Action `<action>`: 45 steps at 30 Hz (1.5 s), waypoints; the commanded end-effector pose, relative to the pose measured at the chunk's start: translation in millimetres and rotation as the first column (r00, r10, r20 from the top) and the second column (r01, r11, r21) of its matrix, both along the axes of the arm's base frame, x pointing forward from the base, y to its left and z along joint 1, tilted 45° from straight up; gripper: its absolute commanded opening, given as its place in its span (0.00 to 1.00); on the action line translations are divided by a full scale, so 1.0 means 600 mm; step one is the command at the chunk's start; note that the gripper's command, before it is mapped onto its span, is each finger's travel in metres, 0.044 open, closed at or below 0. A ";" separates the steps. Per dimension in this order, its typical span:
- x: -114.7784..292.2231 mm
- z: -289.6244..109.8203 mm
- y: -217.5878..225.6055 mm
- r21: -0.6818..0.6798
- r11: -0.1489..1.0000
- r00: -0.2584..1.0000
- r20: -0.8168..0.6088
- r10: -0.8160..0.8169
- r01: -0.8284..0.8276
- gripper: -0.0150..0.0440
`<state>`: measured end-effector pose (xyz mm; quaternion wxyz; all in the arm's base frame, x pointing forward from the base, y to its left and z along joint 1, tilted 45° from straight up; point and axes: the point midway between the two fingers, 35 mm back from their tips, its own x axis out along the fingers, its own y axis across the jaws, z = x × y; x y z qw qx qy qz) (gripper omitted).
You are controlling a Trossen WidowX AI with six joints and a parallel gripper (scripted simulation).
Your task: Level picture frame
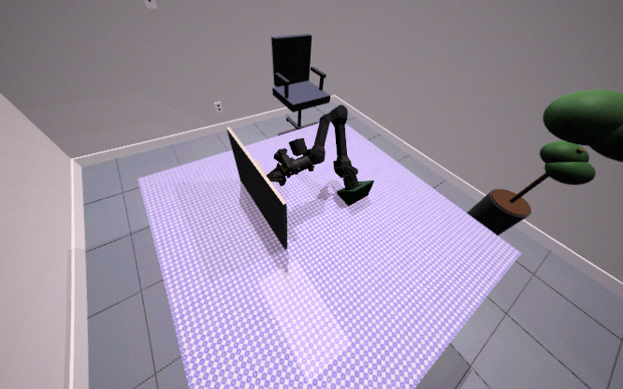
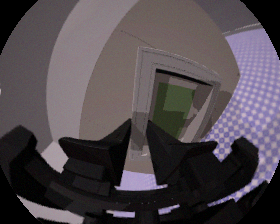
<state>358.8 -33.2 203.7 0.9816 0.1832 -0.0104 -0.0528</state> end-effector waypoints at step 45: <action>0.000 0.001 -0.008 0.000 1.000 1.000 0.013 0.009 -0.009 0.25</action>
